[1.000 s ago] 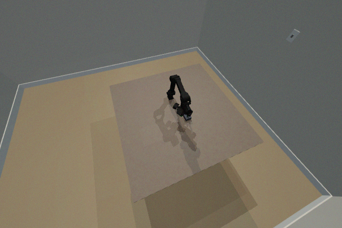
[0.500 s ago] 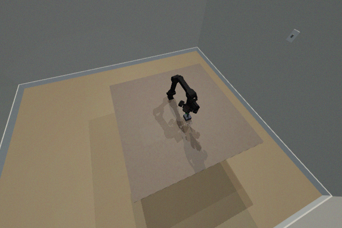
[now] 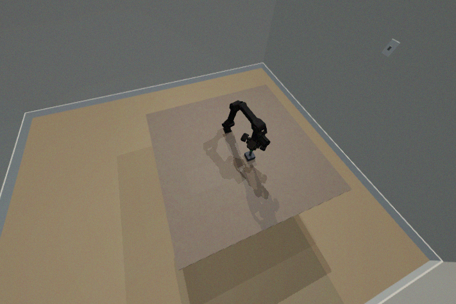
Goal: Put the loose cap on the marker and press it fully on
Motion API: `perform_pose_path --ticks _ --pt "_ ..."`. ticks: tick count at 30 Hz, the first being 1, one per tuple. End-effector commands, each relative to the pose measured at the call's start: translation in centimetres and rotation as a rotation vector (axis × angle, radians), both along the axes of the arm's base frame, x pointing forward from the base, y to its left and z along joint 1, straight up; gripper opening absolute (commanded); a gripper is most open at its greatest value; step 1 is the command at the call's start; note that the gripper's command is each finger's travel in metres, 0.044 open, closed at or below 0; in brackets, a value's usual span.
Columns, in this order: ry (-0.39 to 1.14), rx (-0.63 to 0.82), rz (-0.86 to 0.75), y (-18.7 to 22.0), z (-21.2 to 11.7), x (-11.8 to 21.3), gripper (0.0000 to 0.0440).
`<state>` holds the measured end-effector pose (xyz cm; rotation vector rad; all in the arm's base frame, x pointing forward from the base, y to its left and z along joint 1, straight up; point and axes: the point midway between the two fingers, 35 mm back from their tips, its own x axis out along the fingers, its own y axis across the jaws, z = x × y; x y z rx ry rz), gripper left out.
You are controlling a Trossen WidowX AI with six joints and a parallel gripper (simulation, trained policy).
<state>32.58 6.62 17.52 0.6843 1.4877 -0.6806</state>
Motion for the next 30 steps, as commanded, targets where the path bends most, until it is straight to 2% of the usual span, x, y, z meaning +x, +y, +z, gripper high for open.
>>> perform_pose_path --ticks 1,30 --pt "0.011 0.003 -0.005 0.1 -0.3 -0.1 0.0002" --pt "0.104 0.009 0.076 0.0 -7.1 -0.3 0.0006"
